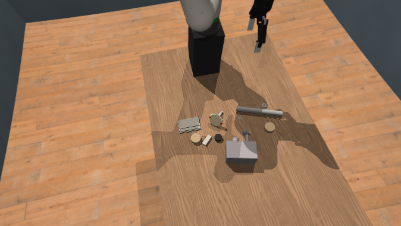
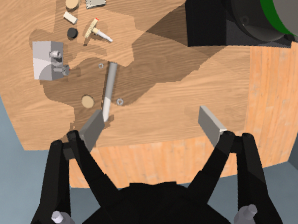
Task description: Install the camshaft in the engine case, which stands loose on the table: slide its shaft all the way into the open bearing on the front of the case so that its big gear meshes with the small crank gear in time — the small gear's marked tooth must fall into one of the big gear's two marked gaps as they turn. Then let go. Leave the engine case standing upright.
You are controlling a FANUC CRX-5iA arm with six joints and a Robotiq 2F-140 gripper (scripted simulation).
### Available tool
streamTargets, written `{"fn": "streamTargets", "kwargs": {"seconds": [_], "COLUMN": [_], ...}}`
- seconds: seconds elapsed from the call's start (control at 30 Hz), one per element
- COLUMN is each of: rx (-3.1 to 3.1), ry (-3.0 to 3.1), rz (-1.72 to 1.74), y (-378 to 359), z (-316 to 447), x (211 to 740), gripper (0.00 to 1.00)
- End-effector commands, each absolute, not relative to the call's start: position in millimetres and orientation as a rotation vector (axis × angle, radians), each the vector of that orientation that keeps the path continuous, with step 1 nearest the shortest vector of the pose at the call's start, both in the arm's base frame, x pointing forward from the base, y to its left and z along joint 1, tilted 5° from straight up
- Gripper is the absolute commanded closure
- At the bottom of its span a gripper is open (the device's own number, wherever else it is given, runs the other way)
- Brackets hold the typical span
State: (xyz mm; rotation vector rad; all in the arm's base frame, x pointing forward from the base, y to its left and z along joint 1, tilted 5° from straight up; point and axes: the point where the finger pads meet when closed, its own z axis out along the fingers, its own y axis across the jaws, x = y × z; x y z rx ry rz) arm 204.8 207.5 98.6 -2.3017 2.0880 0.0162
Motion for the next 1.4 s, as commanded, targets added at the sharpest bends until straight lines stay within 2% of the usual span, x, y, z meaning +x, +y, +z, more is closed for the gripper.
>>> {"fn": "streamTargets", "kwargs": {"seconds": [0.0, 0.73, 1.37], "rx": [-2.301, -2.329, -2.940], "ry": [2.087, 2.060, 1.320], "rz": [0.016, 0.005, -0.194], "y": [207.8, 207.6, 196.8], "z": [99.2, 97.9, 63.6], "x": [205.2, 208.3, 280.4], "gripper": [0.00, 0.00, 0.00]}}
